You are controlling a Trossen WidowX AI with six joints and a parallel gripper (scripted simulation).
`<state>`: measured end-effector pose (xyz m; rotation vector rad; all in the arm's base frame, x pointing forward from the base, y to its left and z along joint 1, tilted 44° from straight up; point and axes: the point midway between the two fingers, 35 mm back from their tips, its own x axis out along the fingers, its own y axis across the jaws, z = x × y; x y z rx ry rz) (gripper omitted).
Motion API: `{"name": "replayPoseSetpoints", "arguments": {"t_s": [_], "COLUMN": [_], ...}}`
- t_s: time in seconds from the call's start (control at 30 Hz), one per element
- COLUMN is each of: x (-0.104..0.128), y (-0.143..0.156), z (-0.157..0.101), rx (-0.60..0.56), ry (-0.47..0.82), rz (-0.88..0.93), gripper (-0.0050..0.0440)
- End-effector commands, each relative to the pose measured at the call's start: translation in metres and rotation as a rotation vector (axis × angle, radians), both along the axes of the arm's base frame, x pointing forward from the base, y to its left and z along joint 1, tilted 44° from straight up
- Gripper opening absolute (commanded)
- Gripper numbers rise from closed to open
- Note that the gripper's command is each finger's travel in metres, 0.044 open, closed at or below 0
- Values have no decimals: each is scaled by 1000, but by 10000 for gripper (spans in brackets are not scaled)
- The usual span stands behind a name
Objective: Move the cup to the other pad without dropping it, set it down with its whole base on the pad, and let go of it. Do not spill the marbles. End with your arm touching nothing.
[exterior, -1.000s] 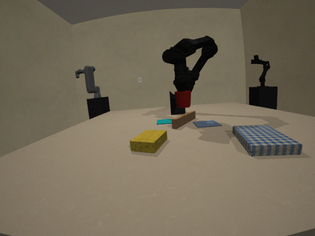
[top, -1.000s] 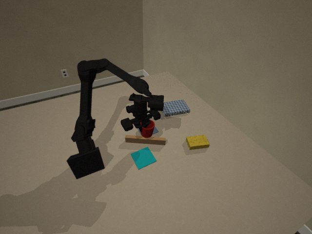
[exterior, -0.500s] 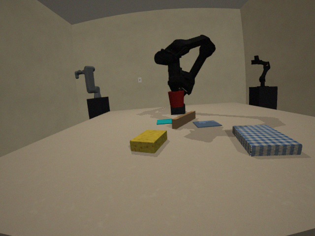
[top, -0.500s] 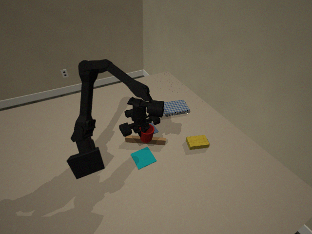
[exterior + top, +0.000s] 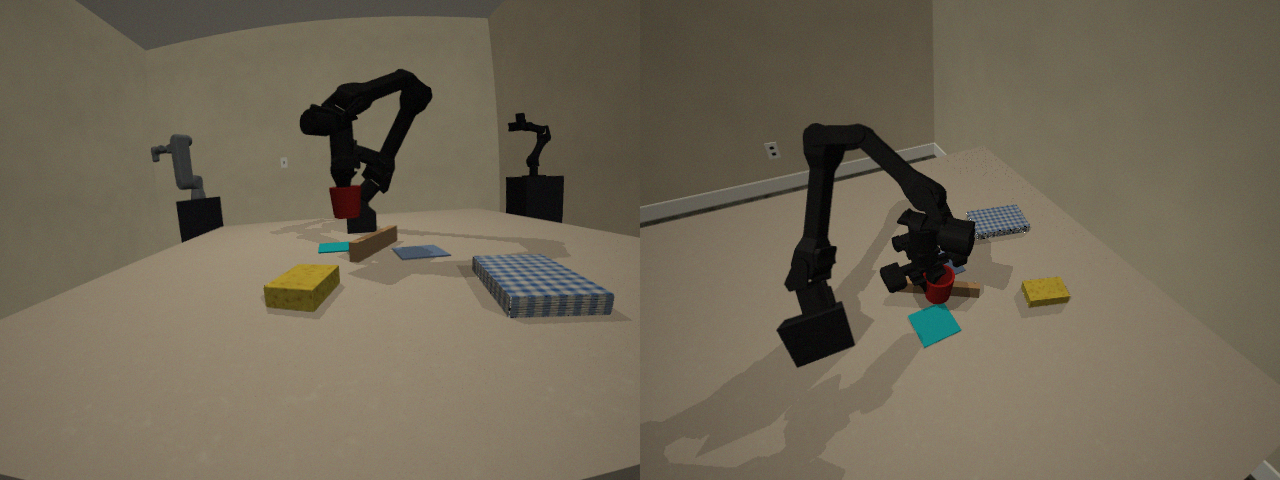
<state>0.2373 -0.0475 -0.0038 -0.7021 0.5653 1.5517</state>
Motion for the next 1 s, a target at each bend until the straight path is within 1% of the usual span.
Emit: {"name": "replayPoseSetpoints", "arguments": {"t_s": [0.0, 0.4, 0.7, 0.97], "x": [-9, -22, -21, -22], "y": [-4, -14, -6, 8], "z": [-9, -23, -31, -46], "rx": [4, 5, 5, 5], "ry": [12, 12, 12, 12], "rz": [3, 3, 3, 3], "gripper": [0, 0, 0, 0]}}
